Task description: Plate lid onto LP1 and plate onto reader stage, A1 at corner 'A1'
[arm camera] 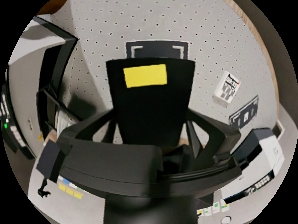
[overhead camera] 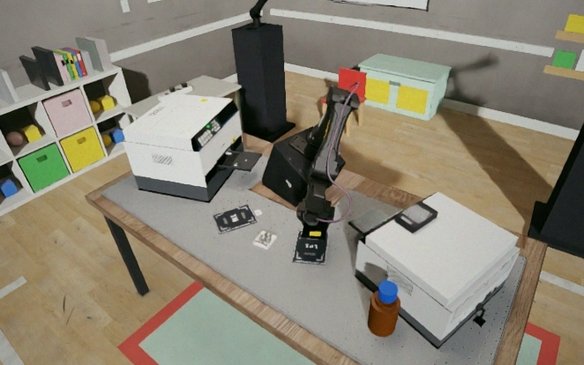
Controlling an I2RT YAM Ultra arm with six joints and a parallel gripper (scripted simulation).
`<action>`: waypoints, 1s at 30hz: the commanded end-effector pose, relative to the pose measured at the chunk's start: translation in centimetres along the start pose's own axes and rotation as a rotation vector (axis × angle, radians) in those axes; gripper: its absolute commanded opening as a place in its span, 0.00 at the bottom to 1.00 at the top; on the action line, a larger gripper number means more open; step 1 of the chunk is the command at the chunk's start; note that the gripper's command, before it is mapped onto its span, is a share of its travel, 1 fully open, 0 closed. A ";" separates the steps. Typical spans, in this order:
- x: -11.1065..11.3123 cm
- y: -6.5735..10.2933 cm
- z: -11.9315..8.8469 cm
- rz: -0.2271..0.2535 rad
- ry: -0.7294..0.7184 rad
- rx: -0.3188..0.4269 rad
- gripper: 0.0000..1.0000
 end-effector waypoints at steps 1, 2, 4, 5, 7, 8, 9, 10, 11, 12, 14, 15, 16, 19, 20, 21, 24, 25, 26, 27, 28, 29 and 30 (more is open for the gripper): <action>-1.4 0.0 0.5 0.011 0.047 -0.023 0.85; -1.7 0.0 0.7 0.010 0.050 -0.029 0.85; -2.1 0.2 1.2 0.010 0.056 -0.041 0.85; -2.1 0.2 1.3 0.009 0.057 -0.042 0.85; -1.8 1.1 1.4 0.008 0.066 -0.062 0.85; -1.8 1.0 1.4 0.008 0.066 -0.063 0.85; -1.8 1.0 1.3 0.009 0.064 -0.057 0.85; -1.8 1.0 1.3 0.009 0.063 -0.053 0.85; -1.8 1.0 1.3 0.009 0.063 -0.053 0.85; -1.8 1.0 1.3 0.009 0.063 -0.053 0.85; -1.8 0.9 1.3 0.009 0.061 -0.053 0.85; -1.8 0.9 1.3 0.009 0.061 -0.051 0.85; -1.8 0.9 1.3 0.009 0.059 -0.048 0.85; -1.8 0.7 1.3 0.008 0.048 -0.042 0.85; -1.8 0.7 1.2 0.008 0.045 -0.040 0.85; -1.8 0.6 1.2 0.009 0.041 -0.038 0.85; -1.7 0.5 1.2 0.009 0.038 -0.033 0.85; -1.7 0.5 1.2 0.009 0.037 -0.032 0.85; -1.7 0.4 1.2 0.009 0.037 -0.030 0.85; -1.7 0.4 1.2 0.009 0.036 -0.029 0.85; -1.7 0.4 1.2 0.009 0.036 -0.029 0.85; -1.7 0.4 1.2 0.009 0.036 -0.029 0.85; -1.7 0.3 1.2 0.009 0.036 -0.028 0.85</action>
Point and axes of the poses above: the point where the finger pads meet when closed, its own y axis back along the fingers, its own x axis across the jaws, z = x × y, the point moved 9 cm from there along y, back along the fingers, and after that the axes turned 4 degrees about y, right-handed, at the moved point
